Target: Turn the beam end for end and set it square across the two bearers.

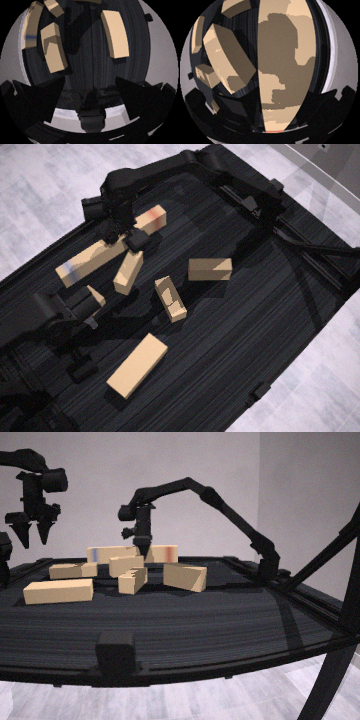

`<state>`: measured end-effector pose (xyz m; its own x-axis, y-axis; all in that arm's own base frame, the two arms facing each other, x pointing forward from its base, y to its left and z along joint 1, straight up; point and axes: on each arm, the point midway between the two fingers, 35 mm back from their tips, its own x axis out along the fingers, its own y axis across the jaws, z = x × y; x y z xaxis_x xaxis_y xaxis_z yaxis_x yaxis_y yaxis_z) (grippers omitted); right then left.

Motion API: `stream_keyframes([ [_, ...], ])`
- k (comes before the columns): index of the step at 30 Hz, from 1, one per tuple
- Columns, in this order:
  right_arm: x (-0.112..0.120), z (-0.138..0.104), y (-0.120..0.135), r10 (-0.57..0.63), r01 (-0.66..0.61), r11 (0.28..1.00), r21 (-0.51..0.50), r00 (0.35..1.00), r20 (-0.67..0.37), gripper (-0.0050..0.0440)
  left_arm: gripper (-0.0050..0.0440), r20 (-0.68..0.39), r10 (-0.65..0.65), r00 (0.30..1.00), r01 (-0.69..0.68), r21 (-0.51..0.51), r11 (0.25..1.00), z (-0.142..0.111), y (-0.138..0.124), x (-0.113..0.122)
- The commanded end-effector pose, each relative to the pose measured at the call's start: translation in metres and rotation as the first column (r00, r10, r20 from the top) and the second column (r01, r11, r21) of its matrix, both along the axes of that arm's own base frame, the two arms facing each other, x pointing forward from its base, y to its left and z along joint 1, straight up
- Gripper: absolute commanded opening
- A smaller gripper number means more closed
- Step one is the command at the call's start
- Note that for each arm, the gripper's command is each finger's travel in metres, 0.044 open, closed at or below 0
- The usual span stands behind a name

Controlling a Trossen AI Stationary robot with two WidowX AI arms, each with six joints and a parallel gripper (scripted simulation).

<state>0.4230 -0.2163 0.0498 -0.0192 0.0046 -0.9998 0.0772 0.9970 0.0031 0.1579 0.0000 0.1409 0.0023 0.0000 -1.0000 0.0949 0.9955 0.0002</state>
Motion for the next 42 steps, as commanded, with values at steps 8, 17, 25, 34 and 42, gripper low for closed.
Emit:
stream_keyframes([
  [8, 0.009, -0.003, -0.003, -0.013, 0.013, 1.000, -0.005, 1.000, 0.019, 0.0000, 0.0440, -0.002, -0.003, 1.000, 0.003, 0.000, 1.000, 0.000, 0.000, 0.000],
  [17, 0.011, -0.017, -0.004, -0.018, 0.018, 1.000, -0.005, 1.000, 0.019, 0.0000, 0.0440, -0.002, -0.003, 1.000, 0.003, 0.000, 1.000, 0.000, 0.000, 0.000],
  [25, 0.012, -0.020, -0.004, -0.018, 0.018, 1.000, -0.005, 1.000, 0.019, 0.0096, 0.0440, -0.002, -0.003, 1.000, 0.003, 0.000, 1.000, 0.000, 0.000, 0.000],
  [34, 0.013, -0.027, -0.005, -0.020, 0.020, 1.000, -0.005, 1.000, 0.019, 0.0312, 0.0440, -0.002, -0.003, 1.000, 0.003, 0.000, 1.000, 0.000, 0.000, 0.000],
  [42, 0.014, -0.030, -0.005, -0.021, 0.021, 1.000, -0.005, 1.000, 0.019, 0.0440, 0.0440, -0.002, -0.003, 1.000, 0.003, 0.000, 1.000, 0.000, 0.000, 0.000],
])
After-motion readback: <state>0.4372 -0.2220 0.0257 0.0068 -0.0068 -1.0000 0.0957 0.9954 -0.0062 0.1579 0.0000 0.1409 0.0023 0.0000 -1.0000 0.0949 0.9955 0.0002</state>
